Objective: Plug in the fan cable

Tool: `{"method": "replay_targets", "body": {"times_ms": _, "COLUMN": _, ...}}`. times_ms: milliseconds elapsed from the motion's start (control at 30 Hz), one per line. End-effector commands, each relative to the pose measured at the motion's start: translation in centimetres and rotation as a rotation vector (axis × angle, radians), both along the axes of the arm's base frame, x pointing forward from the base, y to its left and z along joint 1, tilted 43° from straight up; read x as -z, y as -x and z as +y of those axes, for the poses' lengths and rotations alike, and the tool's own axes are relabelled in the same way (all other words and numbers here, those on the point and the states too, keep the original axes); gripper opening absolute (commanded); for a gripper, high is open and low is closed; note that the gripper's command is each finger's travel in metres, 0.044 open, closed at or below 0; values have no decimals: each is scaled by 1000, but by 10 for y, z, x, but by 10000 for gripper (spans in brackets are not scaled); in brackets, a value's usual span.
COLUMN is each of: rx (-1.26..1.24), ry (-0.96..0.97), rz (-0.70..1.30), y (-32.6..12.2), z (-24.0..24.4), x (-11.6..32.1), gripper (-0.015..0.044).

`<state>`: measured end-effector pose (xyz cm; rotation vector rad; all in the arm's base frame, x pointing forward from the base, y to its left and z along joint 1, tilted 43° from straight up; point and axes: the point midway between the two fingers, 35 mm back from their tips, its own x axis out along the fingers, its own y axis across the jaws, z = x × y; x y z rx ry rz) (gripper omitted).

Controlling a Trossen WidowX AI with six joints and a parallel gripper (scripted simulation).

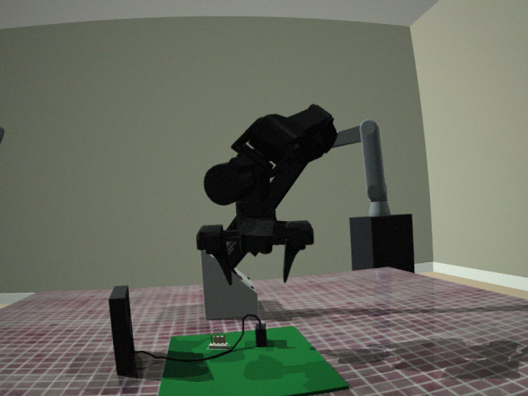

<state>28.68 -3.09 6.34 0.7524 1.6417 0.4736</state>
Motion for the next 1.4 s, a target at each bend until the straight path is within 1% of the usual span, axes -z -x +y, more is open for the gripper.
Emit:
{"method": "replay_targets", "body": {"times_ms": 0, "rx": 0, "ry": -14, "rz": 17, "y": -4, "z": 27, "x": 29, "gripper": 440}}
{"method": "replay_targets", "body": {"times_ms": 67, "rx": -1, "ry": -16, "rz": 17, "y": -5, "z": 36, "x": 38, "gripper": 440}}
{"method": "replay_targets", "body": {"times_ms": 1267, "rx": -1, "ry": -18, "rz": 16, "y": -10, "z": 63, "x": 67, "gripper": 440}}
{"method": "replay_targets", "body": {"times_ms": 1367, "rx": -6, "ry": -12, "rz": 10, "y": -10, "z": 62, "x": 64, "gripper": 361}}
